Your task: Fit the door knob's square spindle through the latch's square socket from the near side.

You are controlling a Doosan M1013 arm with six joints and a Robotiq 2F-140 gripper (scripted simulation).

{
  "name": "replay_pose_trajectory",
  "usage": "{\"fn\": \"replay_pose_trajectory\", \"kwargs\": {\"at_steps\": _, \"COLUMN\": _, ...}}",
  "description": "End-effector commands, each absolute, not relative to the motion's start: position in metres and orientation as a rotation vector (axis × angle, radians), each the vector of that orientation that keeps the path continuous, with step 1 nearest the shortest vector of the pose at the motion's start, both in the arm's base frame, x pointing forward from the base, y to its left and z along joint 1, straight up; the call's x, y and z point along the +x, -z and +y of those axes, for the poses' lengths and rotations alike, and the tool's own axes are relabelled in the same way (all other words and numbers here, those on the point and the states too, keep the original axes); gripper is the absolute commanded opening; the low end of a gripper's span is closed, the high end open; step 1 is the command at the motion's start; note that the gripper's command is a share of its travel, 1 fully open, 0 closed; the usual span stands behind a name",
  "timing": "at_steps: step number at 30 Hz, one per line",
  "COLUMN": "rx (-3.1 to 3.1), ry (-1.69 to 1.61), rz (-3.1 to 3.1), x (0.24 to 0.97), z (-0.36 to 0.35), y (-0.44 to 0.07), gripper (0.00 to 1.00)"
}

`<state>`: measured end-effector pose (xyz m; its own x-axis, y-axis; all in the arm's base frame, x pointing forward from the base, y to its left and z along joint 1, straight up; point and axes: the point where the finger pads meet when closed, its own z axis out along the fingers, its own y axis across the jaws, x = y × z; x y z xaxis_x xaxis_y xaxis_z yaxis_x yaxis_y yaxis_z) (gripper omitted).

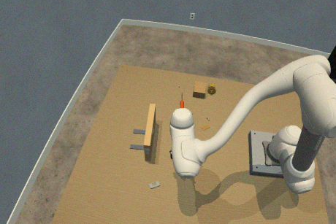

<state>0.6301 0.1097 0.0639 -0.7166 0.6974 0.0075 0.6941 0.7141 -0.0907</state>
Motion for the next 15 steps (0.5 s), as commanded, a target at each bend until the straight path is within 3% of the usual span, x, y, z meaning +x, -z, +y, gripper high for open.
{"fn": "replay_pose_trajectory", "kwargs": {"at_steps": 1, "rx": -1.166, "ry": -0.126, "rz": -2.870, "x": 0.6301, "z": 0.1097, "y": -0.0640, "gripper": 0.42}}
{"fn": "replay_pose_trajectory", "kwargs": {"at_steps": 15, "rx": -1.468, "ry": -0.134, "rz": -2.732, "x": 0.6307, "z": 0.1066, "y": -0.0645, "gripper": 0.42}}
